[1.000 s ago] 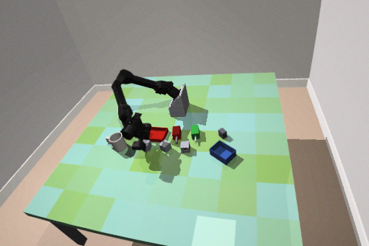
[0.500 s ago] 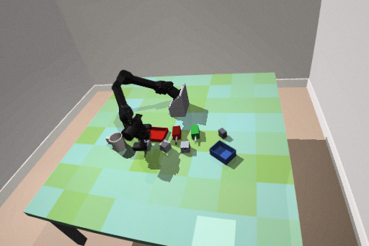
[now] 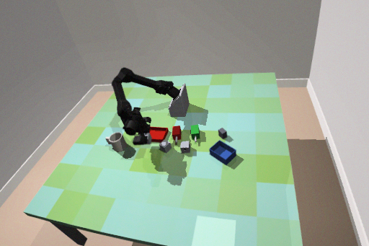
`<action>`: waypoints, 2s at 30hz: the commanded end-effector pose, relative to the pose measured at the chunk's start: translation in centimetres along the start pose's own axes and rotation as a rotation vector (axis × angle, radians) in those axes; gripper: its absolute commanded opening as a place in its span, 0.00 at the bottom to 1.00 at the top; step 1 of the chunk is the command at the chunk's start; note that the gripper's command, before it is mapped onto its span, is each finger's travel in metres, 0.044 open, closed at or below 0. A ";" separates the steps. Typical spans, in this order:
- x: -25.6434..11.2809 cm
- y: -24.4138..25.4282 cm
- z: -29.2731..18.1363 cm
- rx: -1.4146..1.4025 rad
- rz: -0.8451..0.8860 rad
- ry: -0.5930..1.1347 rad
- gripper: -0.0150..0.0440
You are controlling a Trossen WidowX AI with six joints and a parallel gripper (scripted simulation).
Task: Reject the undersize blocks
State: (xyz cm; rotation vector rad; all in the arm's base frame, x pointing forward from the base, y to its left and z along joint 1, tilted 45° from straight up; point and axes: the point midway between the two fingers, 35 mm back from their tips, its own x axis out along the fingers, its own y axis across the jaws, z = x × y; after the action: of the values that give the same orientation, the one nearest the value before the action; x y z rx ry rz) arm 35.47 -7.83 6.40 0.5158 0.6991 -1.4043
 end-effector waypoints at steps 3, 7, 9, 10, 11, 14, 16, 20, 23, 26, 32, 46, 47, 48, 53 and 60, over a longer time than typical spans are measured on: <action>-3.5 -0.3 -0.2 0.020 0.048 -0.008 0.25; -3.5 -0.2 -0.3 0.020 0.048 -0.008 0.25; -3.5 -0.2 -0.3 0.020 0.048 -0.008 0.25; -3.5 -0.2 -0.3 0.020 0.048 -0.008 0.25; -3.5 -0.3 -0.3 0.020 0.048 -0.008 0.25; -3.5 -1.3 -1.1 0.027 0.048 -0.006 0.25; -3.5 -2.7 -2.2 0.038 0.047 -0.004 0.25; -3.4 -5.6 -4.1 0.059 0.046 -0.003 0.25; -3.1 -7.8 -5.3 0.074 0.045 -0.004 0.25; -3.0 -8.3 -5.6 0.077 0.045 -0.004 0.25; -2.6 -8.3 -5.6 0.077 0.045 -0.004 0.25; -0.1 -8.1 -5.6 0.077 0.045 -0.003 0.25; 0.0 -8.1 -5.6 0.077 0.045 -0.003 0.25; 0.2 -8.1 -5.6 0.077 0.045 -0.003 0.25; 1.1 -8.1 -5.5 0.077 0.045 -0.004 0.25; 1.8 -8.4 -5.4 0.086 0.031 -0.001 0.30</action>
State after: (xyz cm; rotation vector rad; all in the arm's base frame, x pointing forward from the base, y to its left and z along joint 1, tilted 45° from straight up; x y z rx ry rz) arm 26.49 -6.32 1.91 0.5906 0.6294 -1.4115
